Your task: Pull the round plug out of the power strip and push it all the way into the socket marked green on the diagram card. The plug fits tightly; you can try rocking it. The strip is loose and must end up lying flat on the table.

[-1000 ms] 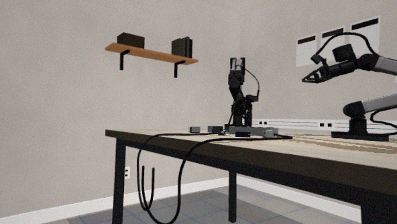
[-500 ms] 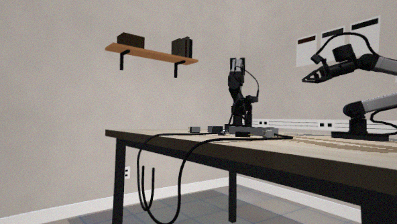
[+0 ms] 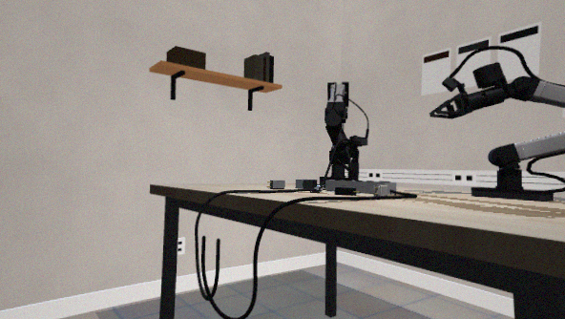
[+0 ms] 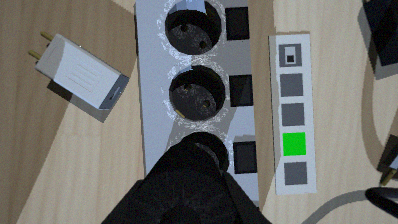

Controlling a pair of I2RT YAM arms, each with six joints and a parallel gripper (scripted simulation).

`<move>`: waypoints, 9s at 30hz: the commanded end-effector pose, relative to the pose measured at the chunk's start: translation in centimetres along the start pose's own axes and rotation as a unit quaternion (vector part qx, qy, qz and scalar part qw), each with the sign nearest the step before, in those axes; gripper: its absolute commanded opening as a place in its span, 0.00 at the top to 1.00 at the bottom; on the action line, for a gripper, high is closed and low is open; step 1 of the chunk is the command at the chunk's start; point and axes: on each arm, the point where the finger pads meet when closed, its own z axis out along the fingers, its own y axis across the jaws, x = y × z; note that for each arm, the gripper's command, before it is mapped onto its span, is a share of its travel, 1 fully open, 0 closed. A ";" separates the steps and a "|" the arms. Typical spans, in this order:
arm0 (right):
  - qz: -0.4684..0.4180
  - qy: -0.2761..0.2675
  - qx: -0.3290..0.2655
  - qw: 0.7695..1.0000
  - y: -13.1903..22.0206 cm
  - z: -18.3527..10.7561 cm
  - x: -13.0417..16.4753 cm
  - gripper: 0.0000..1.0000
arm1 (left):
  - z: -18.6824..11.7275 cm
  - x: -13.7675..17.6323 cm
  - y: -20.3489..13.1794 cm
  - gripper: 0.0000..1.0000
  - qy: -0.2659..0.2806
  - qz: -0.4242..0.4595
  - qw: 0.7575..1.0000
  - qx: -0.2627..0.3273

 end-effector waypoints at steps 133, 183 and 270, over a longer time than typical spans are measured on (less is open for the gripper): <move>0.014 0.014 0.010 1.000 -0.3 0.3 0.5 0.67 | 0.0 0.4 0.0 0.00 0.008 -0.005 1.000 -0.002; -0.009 -0.016 0.049 0.999 -1.9 -0.9 -1.7 0.67 | 0.0 0.4 0.0 0.00 0.008 -0.005 1.000 -0.002; 0.025 0.100 0.005 0.995 1.7 5.8 6.1 0.67 | 0.0 0.4 0.0 0.00 0.008 -0.005 1.000 -0.002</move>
